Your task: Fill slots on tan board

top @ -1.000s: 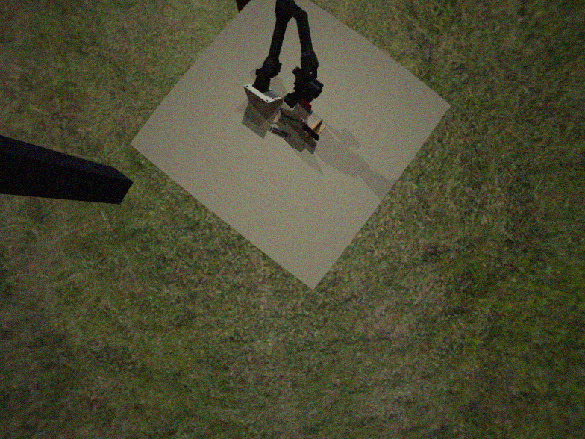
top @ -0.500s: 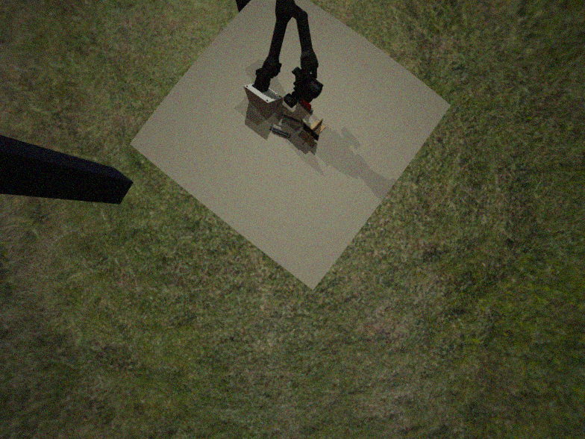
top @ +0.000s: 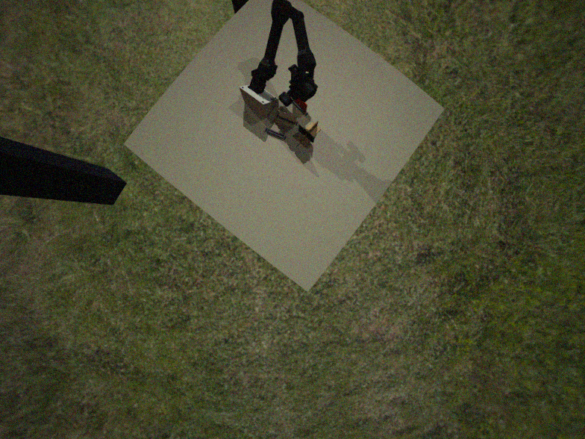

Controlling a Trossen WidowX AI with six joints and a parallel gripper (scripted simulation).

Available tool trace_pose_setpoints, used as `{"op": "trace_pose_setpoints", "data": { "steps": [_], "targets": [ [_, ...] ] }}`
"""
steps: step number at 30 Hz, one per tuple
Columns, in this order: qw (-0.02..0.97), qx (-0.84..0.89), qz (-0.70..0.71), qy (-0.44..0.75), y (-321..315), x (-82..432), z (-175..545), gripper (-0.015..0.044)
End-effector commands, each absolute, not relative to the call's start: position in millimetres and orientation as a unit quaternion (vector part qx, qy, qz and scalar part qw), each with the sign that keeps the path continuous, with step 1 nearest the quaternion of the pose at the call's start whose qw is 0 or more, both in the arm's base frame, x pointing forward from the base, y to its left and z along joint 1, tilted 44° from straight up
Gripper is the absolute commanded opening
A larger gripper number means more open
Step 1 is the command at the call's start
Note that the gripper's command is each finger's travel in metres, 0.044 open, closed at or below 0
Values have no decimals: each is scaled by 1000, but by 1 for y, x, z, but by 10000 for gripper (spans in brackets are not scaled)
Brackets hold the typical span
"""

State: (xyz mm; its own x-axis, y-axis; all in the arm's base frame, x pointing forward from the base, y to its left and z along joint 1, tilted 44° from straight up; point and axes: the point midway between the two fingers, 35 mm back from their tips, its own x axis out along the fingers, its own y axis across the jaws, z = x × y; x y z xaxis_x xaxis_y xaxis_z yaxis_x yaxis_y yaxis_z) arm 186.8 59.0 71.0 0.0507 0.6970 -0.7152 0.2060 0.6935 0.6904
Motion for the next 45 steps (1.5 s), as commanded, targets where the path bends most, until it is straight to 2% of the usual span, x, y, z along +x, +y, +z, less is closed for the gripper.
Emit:
{"op": "trace_pose_setpoints", "data": {
  "steps": [1, 26, 45],
  "targets": [
    [643, 338, 192, 660, 51, 188, 79, 0],
    [643, 338, 192, 660, 12, 185, 118, 0],
    [648, 328, 201, 657, -7, 226, 113, 0]
  ]
}}
